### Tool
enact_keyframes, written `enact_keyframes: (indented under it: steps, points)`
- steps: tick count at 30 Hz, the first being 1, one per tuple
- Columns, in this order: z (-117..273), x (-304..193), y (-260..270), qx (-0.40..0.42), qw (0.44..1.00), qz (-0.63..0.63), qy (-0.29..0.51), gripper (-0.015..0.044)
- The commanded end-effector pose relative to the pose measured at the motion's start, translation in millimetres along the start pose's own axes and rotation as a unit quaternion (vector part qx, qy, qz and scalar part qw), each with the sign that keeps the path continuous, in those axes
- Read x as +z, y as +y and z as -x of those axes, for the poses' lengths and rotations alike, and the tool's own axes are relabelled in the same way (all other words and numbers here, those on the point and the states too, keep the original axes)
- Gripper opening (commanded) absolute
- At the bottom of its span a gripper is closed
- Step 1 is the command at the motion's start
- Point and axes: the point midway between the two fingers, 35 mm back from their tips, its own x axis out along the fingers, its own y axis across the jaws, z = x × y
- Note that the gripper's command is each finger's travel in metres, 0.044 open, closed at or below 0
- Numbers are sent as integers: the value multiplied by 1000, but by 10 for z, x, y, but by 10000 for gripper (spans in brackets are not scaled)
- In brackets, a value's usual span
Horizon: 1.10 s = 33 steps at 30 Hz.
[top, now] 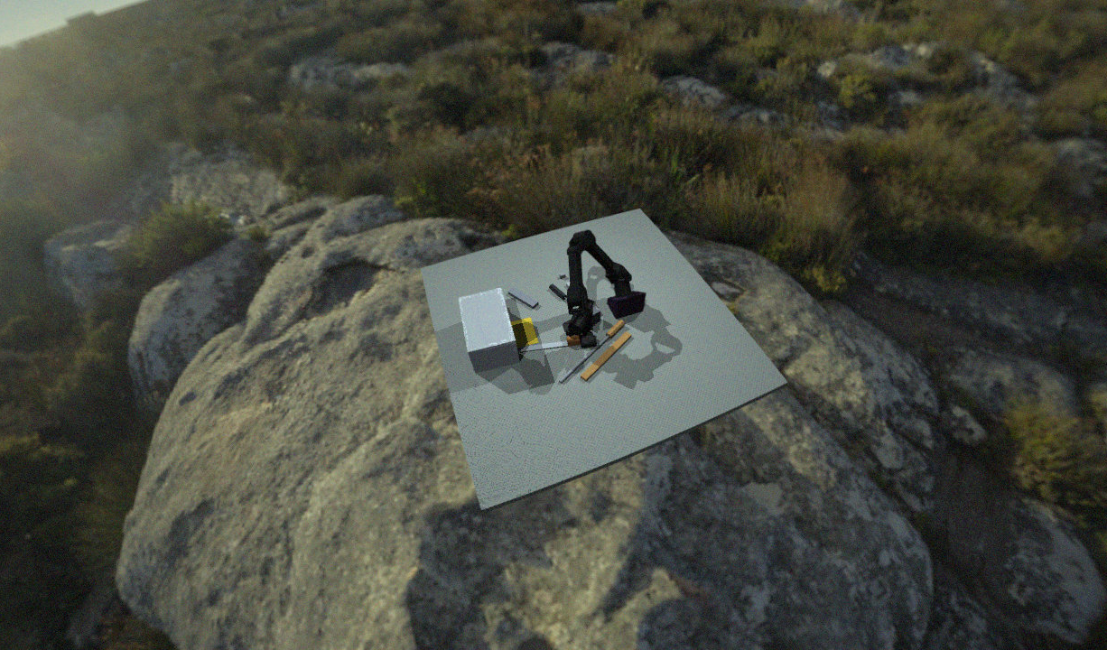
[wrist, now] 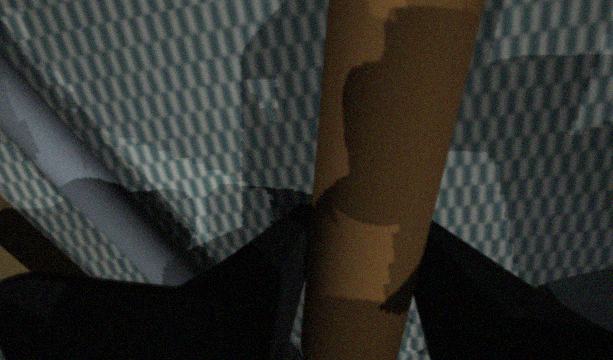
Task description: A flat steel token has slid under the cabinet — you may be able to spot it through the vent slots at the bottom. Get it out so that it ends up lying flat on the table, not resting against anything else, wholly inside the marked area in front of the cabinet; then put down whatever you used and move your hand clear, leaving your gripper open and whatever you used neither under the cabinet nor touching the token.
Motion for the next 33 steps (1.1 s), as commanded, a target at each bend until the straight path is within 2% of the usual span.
enact_keyframes:
  steps: [1, 33]
  points:
    - [21, -32, 73, 1, 1000, 1, 1, 0]
    - [33, 120, 76, 1, 1000, 4, 2, 0]
